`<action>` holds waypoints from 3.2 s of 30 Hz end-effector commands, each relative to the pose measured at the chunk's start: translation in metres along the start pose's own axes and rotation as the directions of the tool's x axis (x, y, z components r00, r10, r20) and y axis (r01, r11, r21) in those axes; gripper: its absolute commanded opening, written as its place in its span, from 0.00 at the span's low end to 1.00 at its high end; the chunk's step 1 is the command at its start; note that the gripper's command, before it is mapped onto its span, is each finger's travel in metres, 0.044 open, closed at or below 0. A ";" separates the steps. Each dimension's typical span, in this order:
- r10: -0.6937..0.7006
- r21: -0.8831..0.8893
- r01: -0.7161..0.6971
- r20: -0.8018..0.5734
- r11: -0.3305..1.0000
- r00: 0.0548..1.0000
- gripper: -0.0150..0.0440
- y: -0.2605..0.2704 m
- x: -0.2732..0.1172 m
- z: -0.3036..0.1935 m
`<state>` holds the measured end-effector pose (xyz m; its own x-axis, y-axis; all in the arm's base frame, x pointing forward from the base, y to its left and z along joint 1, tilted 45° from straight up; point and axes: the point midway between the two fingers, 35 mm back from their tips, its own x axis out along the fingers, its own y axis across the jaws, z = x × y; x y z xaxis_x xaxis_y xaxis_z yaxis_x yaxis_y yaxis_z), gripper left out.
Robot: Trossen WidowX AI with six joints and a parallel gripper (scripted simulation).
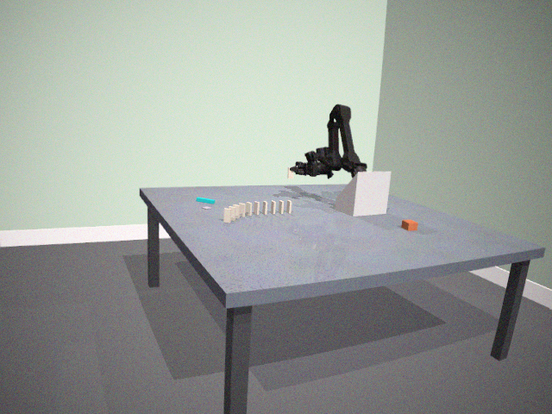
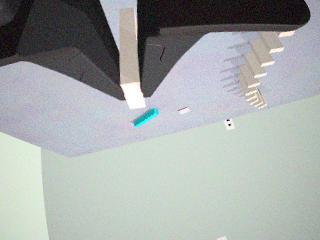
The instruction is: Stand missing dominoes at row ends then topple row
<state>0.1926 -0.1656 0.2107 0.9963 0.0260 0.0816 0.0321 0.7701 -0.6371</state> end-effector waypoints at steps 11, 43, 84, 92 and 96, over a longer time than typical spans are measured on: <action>0.073 -0.135 -0.072 0.003 0.988 0.997 0.29 0.024 -0.018 0.006; 0.078 -0.135 -0.079 -0.008 0.988 0.997 0.29 0.011 -0.014 -0.038; 0.090 -0.134 -0.092 -0.023 0.987 0.996 0.56 0.013 -0.011 -0.103; 0.090 -0.134 -0.092 -0.023 0.987 0.996 0.91 0.013 -0.011 -0.103; 0.090 -0.133 -0.092 -0.023 0.987 0.996 1.00 0.013 -0.011 -0.094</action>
<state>0.1903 -0.2200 0.1242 0.9967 0.0815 0.0060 -0.0510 0.6776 -0.7337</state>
